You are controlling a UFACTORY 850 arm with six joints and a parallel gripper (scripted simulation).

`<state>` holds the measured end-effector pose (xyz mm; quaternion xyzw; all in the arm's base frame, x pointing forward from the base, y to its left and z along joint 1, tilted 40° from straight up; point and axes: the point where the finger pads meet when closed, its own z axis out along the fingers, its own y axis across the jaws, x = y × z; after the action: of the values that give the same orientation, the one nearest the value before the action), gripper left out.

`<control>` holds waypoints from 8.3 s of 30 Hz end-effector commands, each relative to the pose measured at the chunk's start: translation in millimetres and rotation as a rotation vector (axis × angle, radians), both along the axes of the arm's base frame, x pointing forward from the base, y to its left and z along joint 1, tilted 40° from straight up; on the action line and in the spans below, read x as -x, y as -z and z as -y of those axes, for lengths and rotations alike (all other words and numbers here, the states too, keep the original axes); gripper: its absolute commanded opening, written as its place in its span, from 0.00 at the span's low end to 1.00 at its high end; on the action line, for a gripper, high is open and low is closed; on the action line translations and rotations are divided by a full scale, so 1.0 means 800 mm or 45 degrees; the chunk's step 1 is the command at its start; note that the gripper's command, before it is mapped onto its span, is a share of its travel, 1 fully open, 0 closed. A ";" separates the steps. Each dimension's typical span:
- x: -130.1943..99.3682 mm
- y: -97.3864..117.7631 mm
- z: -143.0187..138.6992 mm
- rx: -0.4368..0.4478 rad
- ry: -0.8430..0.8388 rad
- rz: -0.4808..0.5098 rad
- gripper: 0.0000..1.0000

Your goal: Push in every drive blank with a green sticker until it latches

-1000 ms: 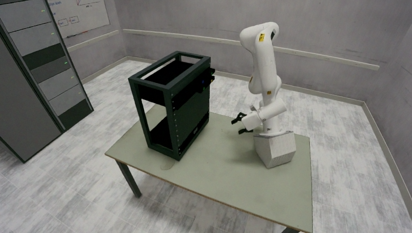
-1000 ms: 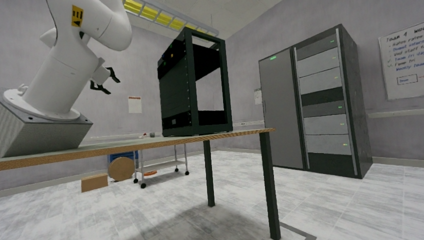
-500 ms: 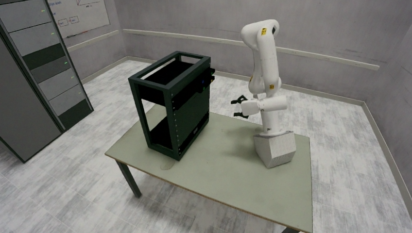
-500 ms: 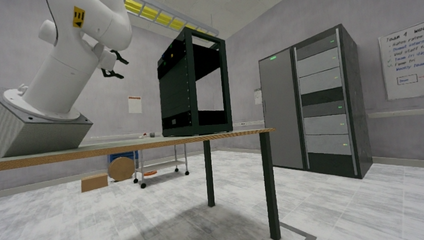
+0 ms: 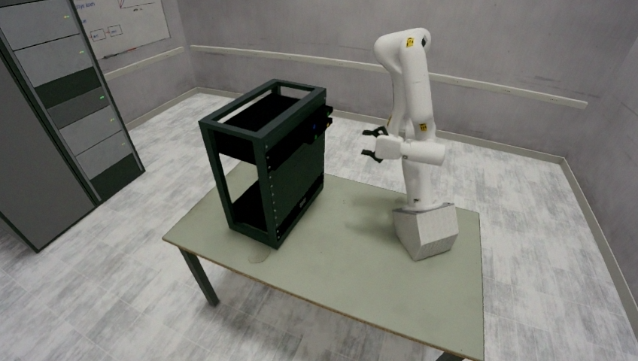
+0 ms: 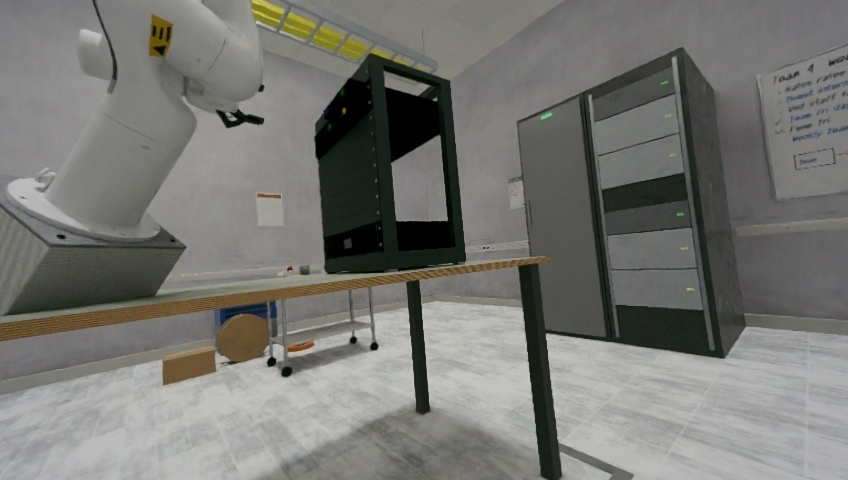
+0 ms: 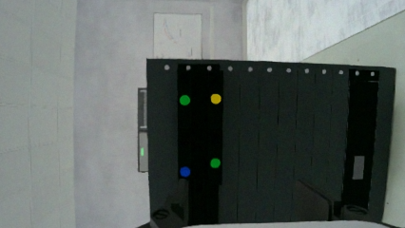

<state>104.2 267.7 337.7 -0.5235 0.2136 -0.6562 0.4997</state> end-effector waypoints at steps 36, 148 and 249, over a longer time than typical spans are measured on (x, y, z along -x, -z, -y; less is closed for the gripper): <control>0.004 -0.035 0.007 -0.029 0.023 0.114 1.00; -0.170 -0.008 -0.160 -0.029 0.023 0.114 1.00; -0.169 -0.080 -0.020 -0.029 0.023 0.114 0.00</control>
<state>239.5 283.1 401.6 -0.4866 0.2031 -0.6811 0.5081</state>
